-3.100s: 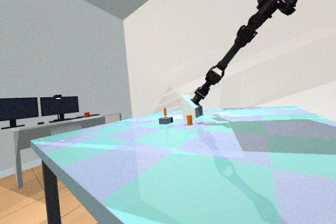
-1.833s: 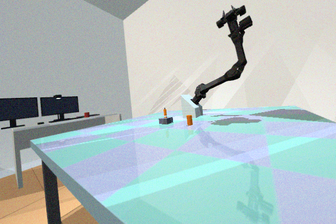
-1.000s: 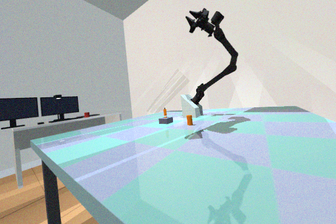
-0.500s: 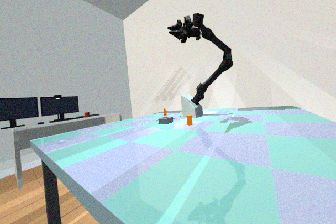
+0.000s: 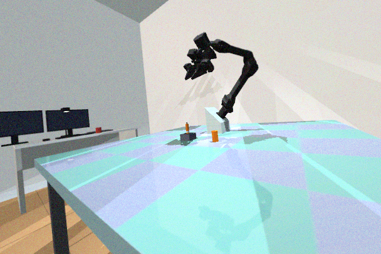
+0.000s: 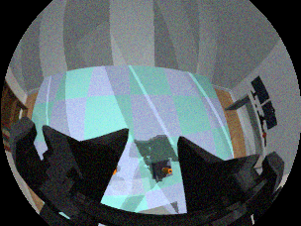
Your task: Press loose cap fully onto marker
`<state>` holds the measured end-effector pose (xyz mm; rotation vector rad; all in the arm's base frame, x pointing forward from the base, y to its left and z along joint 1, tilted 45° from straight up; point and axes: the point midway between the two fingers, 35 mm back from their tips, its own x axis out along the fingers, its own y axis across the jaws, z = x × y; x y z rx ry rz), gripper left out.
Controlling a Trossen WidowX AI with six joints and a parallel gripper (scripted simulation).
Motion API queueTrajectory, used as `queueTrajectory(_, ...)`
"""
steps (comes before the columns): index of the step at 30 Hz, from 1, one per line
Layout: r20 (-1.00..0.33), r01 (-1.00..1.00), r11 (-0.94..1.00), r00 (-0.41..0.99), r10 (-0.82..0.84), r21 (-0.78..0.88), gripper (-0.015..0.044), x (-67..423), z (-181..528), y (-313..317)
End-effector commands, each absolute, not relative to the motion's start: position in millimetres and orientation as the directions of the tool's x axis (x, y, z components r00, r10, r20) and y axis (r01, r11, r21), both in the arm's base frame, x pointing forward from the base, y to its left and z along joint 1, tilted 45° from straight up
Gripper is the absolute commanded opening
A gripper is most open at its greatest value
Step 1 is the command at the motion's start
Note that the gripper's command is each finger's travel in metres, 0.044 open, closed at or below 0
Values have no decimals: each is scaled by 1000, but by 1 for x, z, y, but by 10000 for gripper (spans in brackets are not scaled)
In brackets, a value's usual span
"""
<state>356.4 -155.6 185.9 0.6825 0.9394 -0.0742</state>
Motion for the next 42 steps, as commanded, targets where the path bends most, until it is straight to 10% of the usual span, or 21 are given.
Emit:
queueTrajectory(1, -785, 445, 656, 452, 423, 610, 250, 357, 150, -95)
queueTrajectory(10, -708, 766, 428, 50, 704, 479, 250, 324, 101, 24)
queueTrajectory(42, -705, 772, 424, 42, 708, 473, 250, 326, 57, 70)
